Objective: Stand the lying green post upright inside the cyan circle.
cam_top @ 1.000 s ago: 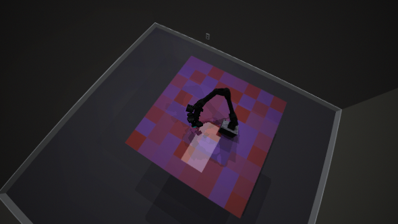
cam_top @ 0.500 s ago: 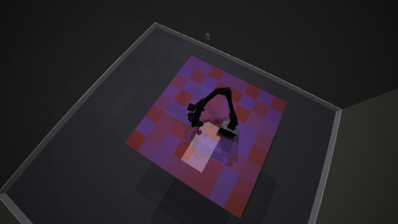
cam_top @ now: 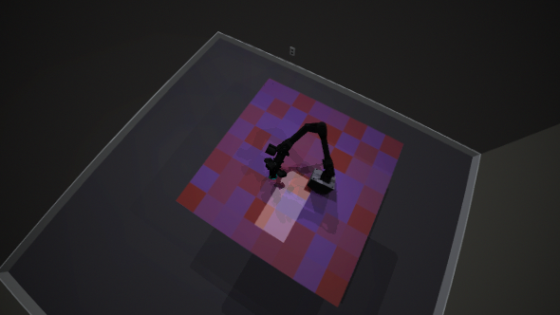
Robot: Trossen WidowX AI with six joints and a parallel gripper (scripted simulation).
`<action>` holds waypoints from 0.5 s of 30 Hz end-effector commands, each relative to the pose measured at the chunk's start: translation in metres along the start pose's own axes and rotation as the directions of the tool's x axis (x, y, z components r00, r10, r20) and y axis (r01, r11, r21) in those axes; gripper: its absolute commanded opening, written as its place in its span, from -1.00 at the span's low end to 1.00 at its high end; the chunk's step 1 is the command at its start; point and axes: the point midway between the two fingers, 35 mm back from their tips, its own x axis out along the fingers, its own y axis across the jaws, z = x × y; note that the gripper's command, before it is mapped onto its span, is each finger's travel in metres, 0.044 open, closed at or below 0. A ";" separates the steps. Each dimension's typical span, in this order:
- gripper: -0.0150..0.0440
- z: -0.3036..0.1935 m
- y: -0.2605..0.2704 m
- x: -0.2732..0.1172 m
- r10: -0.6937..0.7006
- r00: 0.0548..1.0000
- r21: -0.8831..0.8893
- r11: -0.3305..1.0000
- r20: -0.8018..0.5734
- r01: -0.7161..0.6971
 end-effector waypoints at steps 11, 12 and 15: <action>-0.42 0.000 0.000 -0.004 0.000 0.994 -0.025 1.000 0.111 0.003; -0.42 0.000 0.000 -0.004 -0.001 0.993 -0.026 1.000 0.118 0.004; -0.42 -0.001 -0.001 -0.005 -0.002 0.990 -0.032 0.999 0.140 0.006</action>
